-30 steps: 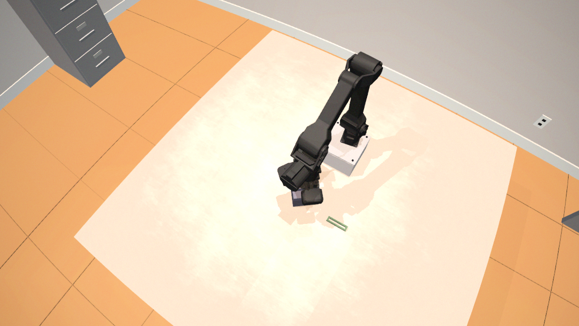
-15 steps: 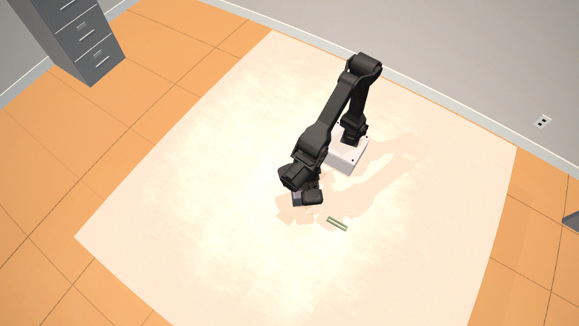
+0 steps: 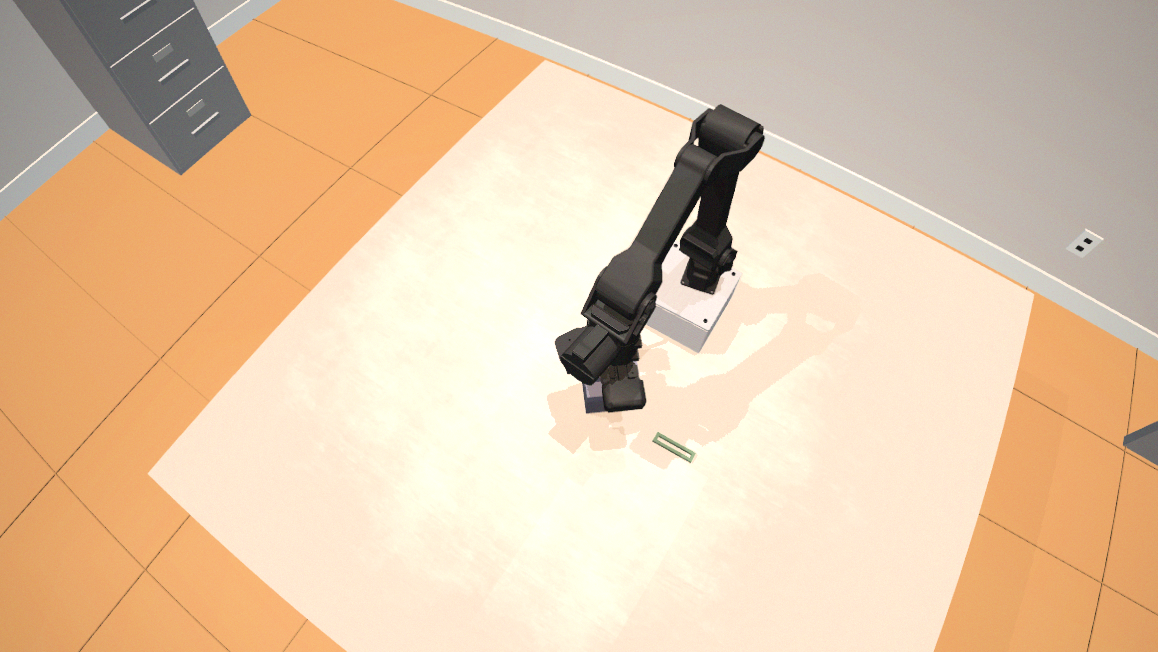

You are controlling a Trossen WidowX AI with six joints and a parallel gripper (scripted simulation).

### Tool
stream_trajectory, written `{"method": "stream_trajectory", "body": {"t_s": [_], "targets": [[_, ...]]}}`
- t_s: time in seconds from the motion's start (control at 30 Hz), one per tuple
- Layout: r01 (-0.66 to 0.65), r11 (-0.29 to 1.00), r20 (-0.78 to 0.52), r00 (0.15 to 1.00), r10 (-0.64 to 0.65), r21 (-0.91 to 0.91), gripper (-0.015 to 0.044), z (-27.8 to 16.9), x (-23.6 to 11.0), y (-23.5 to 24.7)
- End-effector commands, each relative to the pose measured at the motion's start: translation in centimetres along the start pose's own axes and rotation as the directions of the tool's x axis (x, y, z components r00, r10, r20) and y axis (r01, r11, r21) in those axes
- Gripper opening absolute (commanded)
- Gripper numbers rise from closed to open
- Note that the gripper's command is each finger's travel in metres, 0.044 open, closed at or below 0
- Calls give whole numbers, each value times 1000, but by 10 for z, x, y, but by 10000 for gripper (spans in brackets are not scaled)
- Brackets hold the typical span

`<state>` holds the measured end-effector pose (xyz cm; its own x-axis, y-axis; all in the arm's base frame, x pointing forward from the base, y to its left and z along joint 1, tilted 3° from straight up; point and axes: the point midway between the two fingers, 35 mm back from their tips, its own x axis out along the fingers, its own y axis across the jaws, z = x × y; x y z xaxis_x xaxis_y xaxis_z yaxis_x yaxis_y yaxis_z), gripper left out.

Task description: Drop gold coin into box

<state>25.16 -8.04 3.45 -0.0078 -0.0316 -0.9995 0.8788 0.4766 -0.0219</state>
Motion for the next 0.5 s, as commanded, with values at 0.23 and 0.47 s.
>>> {"method": "stream_trajectory", "body": {"t_s": [0.23, 0.47], "targets": [[0, 1000, 1, 1000, 0, 0, 161, 0, 0, 0], [0, 1000, 0, 1000, 0, 0, 344, 0, -18, 0]]}}
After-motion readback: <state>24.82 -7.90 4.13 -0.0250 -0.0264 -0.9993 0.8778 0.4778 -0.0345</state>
